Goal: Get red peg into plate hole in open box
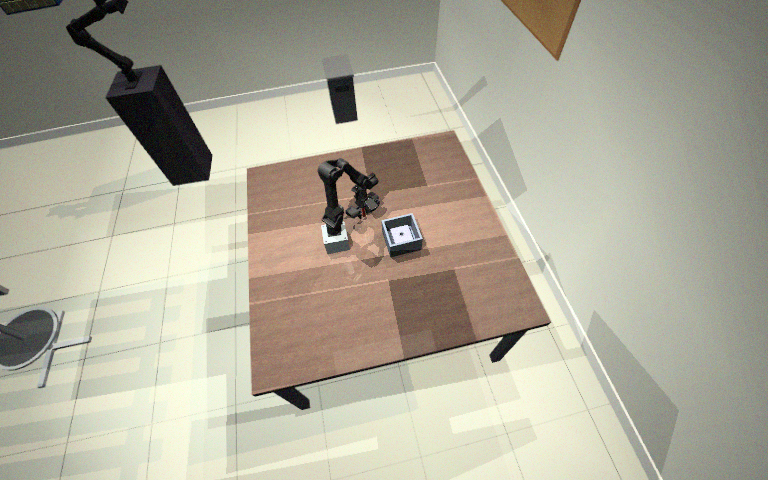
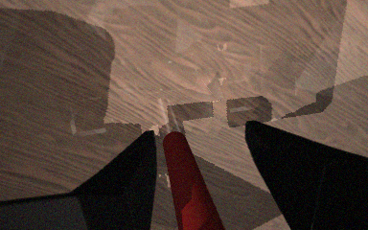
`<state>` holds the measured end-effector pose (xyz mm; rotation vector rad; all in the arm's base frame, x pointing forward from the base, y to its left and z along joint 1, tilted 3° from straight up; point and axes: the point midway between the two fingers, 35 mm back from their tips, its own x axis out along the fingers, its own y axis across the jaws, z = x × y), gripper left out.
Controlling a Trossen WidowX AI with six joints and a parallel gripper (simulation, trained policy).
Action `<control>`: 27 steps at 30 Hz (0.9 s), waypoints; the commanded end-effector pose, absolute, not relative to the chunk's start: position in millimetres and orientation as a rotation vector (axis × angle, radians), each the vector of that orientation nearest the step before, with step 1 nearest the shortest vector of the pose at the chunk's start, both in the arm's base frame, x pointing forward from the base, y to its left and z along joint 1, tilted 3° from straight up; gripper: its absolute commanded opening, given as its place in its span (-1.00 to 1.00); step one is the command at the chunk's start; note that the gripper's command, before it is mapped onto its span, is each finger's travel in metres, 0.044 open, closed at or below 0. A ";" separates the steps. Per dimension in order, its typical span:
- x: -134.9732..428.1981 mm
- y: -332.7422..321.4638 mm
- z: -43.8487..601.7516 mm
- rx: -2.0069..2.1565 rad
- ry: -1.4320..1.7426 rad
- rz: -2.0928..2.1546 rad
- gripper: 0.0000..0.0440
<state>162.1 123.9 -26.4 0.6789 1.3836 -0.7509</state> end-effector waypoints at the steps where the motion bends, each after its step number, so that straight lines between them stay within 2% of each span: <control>1: 160.4 125.6 -28.5 0.703 1.418 -0.766 -0.46; 5: 161.4 127.2 -27.2 0.714 1.452 -0.764 -0.93; 6: 161.6 127.1 -26.8 0.716 1.460 -0.765 -1.00; 27: 202.6 105.9 41.3 0.592 1.300 -0.648 -1.00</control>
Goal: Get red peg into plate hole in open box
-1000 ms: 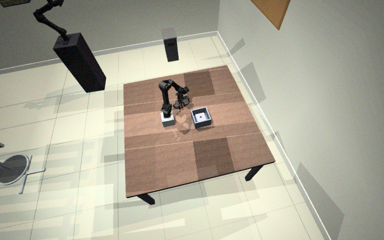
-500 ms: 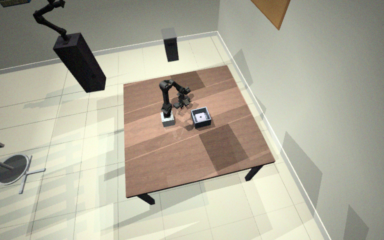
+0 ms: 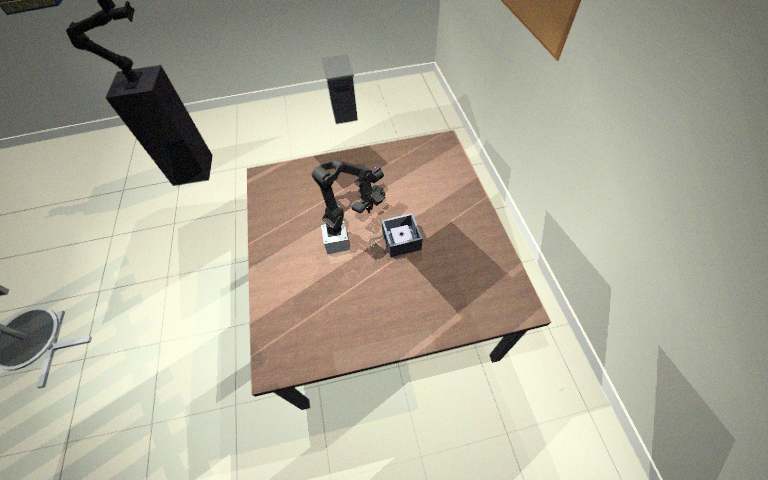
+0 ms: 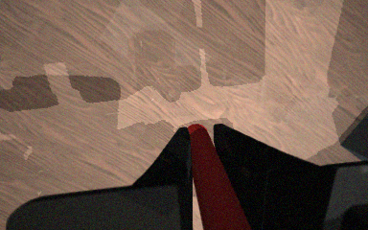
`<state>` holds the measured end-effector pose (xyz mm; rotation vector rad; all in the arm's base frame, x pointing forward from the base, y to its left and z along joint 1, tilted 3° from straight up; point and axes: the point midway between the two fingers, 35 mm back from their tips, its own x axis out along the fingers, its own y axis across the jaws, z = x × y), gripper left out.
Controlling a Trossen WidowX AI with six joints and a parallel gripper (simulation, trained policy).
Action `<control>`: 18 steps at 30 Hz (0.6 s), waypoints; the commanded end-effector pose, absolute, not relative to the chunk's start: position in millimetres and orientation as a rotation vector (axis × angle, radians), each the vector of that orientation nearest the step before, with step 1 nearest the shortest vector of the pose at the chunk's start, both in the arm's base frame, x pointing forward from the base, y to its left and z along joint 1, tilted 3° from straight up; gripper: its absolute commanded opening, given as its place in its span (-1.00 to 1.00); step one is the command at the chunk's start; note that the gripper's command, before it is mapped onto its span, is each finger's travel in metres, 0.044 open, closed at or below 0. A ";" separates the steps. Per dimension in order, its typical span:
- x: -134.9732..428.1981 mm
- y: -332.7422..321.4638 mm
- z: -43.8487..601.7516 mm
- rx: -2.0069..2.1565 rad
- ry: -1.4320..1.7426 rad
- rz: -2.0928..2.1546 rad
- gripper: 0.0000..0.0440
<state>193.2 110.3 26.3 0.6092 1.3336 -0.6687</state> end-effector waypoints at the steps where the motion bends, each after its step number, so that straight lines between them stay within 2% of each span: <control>1: 205.3 104.6 45.6 0.588 1.293 -0.644 -1.00; 18: 251.4 64.8 97.6 0.571 1.201 -0.660 -1.00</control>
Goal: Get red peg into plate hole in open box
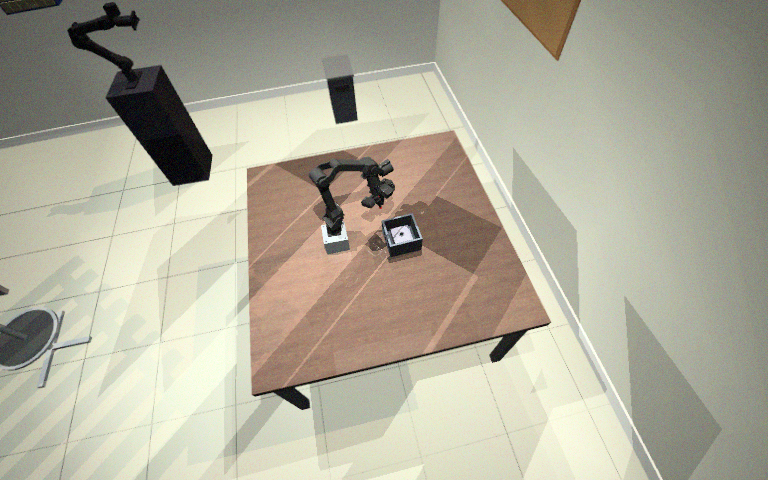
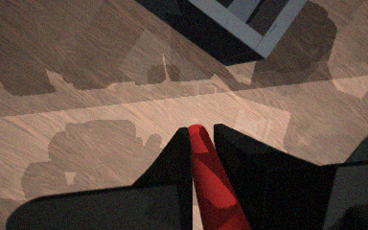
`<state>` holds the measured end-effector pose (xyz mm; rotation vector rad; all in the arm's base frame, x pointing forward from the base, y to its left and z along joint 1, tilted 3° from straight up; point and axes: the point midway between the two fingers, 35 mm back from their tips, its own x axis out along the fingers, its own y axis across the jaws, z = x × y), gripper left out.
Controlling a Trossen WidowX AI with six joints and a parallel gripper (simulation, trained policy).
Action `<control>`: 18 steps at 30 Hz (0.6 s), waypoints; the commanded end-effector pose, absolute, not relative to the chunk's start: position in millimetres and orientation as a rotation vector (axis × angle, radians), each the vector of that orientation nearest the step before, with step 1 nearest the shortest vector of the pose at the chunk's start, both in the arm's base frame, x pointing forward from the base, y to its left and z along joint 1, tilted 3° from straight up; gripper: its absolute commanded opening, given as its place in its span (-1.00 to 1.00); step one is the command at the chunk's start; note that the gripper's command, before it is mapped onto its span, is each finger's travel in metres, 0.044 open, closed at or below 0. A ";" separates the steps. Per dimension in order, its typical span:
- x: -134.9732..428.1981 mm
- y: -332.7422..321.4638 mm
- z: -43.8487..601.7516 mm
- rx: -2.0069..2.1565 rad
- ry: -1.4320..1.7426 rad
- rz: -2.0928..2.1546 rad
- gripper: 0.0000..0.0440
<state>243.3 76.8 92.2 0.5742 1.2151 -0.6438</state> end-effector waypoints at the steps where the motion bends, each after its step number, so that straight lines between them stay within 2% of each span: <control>1: 253.7 61.3 98.4 0.575 1.199 -0.666 -1.00; 18: 288.2 4.2 99.9 0.650 1.153 -0.755 -1.00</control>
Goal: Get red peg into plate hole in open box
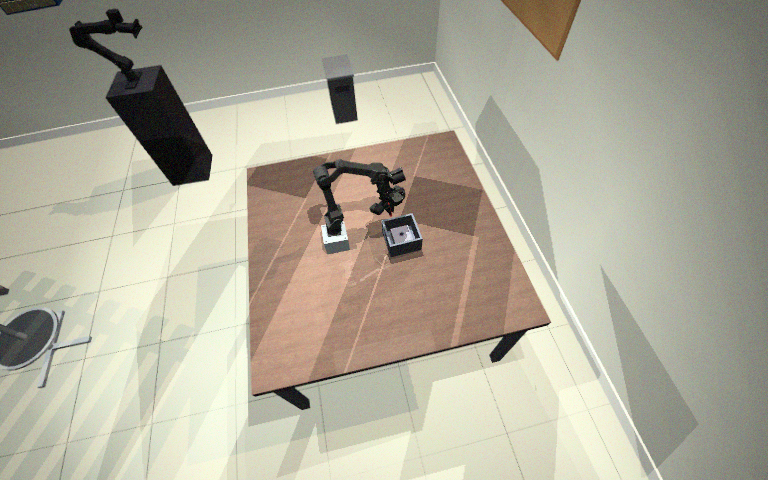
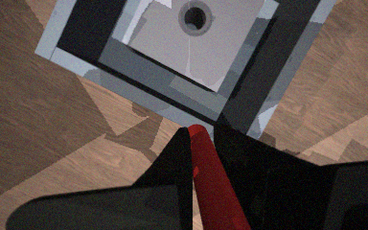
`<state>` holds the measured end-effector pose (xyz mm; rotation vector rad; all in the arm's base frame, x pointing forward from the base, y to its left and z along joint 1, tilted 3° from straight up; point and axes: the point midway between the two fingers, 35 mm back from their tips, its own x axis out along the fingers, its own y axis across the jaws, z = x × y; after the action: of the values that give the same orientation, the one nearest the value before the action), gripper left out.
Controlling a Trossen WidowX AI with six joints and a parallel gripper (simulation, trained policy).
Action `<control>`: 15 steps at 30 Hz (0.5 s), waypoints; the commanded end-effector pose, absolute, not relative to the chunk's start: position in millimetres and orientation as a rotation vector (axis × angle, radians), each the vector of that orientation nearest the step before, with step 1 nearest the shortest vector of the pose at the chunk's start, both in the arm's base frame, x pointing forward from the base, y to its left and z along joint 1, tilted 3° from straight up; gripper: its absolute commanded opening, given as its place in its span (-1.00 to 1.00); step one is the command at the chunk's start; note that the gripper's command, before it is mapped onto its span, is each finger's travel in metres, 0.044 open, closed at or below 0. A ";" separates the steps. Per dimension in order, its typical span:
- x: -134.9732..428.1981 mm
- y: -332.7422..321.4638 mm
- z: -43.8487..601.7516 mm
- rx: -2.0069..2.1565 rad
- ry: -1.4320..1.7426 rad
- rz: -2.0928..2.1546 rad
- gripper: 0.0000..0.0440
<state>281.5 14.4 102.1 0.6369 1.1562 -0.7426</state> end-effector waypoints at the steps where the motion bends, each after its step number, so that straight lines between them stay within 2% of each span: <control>1: 290.1 1.1 99.2 0.655 1.150 -0.759 -1.00; 15: 315.0 -40.0 83.9 0.731 1.125 -0.816 -0.98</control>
<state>309.2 -31.7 88.9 0.7146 1.1202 -0.8108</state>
